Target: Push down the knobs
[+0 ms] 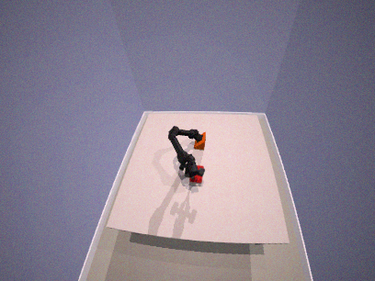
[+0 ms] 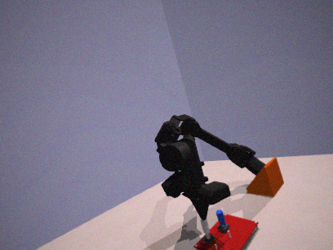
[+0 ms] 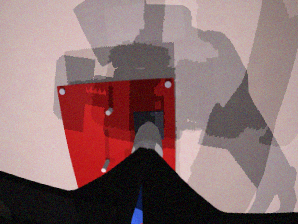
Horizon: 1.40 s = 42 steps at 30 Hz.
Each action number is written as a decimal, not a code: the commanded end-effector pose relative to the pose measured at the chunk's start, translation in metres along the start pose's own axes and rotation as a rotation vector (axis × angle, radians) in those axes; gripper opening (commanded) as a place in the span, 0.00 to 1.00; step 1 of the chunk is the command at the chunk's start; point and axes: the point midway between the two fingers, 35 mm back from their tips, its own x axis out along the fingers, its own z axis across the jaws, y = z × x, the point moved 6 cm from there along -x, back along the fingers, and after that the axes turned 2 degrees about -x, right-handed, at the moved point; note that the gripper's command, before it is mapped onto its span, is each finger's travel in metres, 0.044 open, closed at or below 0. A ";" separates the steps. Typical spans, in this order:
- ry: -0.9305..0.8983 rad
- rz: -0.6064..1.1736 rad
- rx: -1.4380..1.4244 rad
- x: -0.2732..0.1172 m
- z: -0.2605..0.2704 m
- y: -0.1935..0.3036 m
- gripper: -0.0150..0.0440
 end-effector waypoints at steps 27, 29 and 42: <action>0.008 0.013 0.014 0.017 -0.002 -0.003 0.25; 0.008 0.013 0.014 0.018 -0.002 -0.003 0.25; 0.008 0.013 0.014 0.020 -0.002 -0.003 0.25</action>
